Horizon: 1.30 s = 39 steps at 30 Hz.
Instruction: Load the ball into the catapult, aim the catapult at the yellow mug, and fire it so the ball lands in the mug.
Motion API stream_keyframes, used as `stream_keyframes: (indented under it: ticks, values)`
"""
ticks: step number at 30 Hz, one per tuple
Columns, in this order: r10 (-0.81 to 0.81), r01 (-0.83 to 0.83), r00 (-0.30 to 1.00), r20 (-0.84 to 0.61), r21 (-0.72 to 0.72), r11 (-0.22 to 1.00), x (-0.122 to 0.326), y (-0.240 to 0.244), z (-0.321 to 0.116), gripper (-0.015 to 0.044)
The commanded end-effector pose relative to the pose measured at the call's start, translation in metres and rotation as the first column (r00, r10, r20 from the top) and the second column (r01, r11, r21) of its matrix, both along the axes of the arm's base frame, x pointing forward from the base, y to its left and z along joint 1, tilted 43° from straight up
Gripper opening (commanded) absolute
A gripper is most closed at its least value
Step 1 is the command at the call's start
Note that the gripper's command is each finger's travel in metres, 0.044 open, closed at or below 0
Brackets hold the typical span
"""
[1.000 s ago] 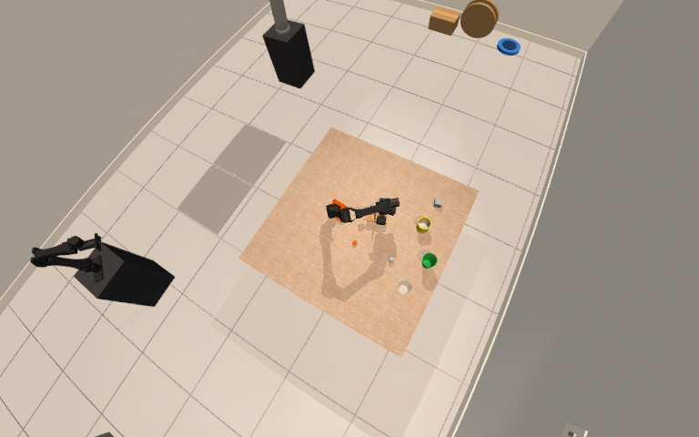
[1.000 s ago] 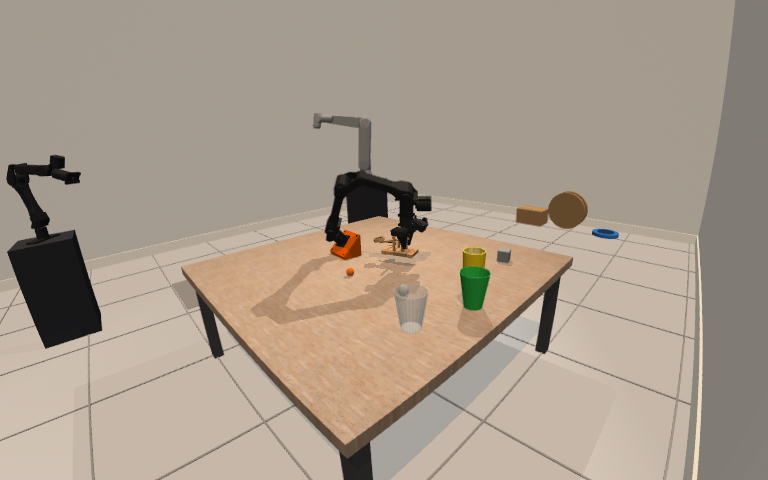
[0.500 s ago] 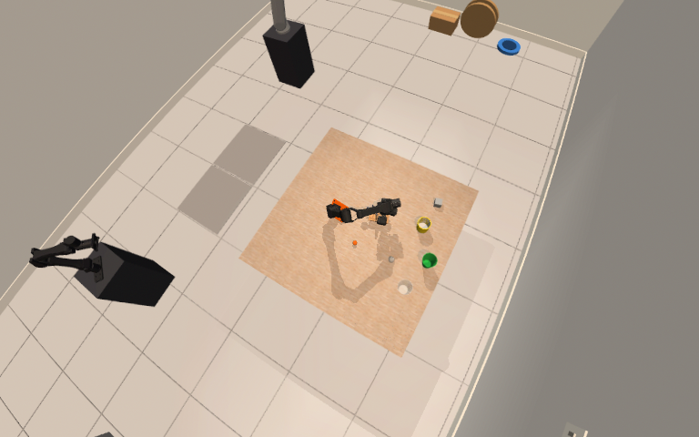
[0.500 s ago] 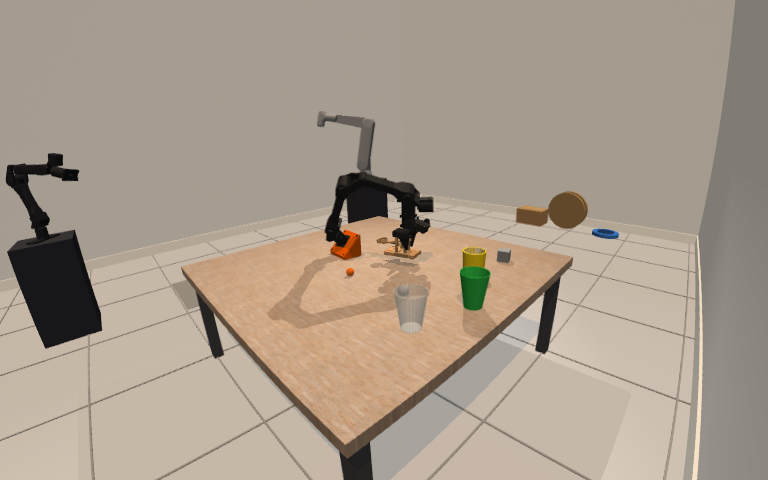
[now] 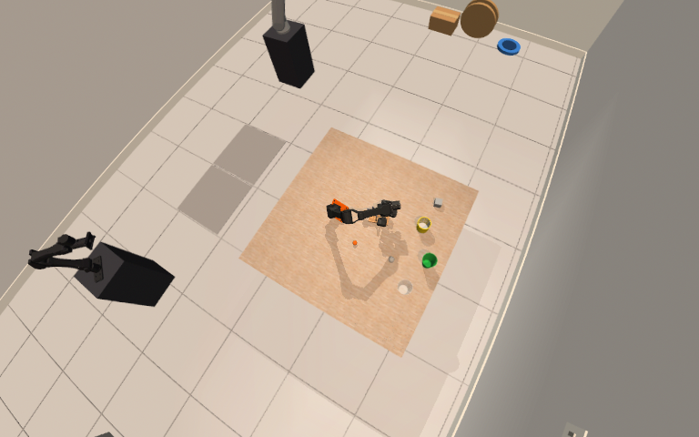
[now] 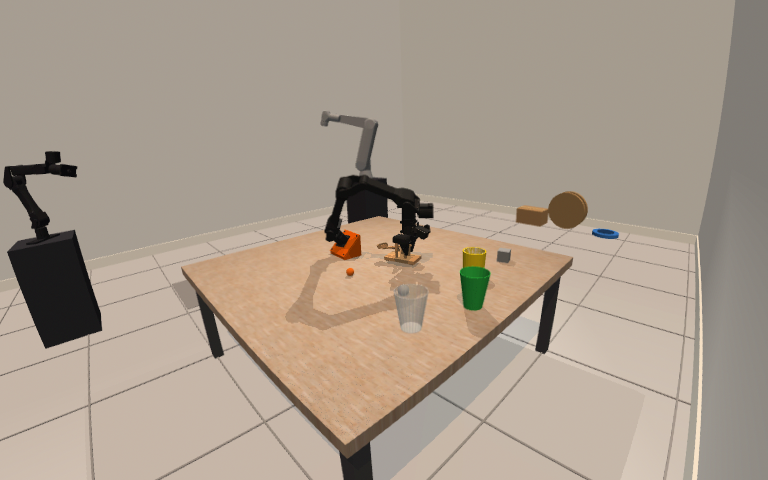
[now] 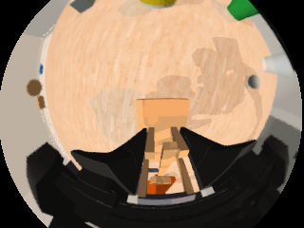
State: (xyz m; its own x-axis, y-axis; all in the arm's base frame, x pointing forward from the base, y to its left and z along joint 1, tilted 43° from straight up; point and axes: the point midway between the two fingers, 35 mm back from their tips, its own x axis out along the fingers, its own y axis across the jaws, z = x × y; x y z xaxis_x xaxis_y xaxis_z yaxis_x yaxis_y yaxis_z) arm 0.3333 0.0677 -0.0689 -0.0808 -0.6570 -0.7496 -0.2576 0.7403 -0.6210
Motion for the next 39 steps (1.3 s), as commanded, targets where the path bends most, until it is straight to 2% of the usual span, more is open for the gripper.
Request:
stream_keyframes:
  ticks: [1,14,27,31,36,38,39]
  values:
    - [0.01,-0.01,1.0,-0.005,-0.003,1.0,-0.002,-0.002,-0.005,0.0]
    - [0.0,0.0,1.0,0.0,-0.001,1.0,-0.001,-0.009,-0.009,0.0]
    - [0.0,0.0,1.0,0.0,-0.001,1.0,-0.001,-0.009,-0.009,0.0341]
    - [0.001,-0.001,1.0,-0.001,0.002,1.0,0.005,0.015,0.015,0.044]
    - [0.001,-0.001,1.0,-0.004,0.003,1.0,0.006,0.056,0.063,0.044]
    - [0.001,-0.001,1.0,-0.004,0.003,1.0,0.006,0.057,0.065,0.044]
    - [0.009,-0.009,1.0,-0.011,-0.003,1.0,0.005,0.048,0.05,0.044]
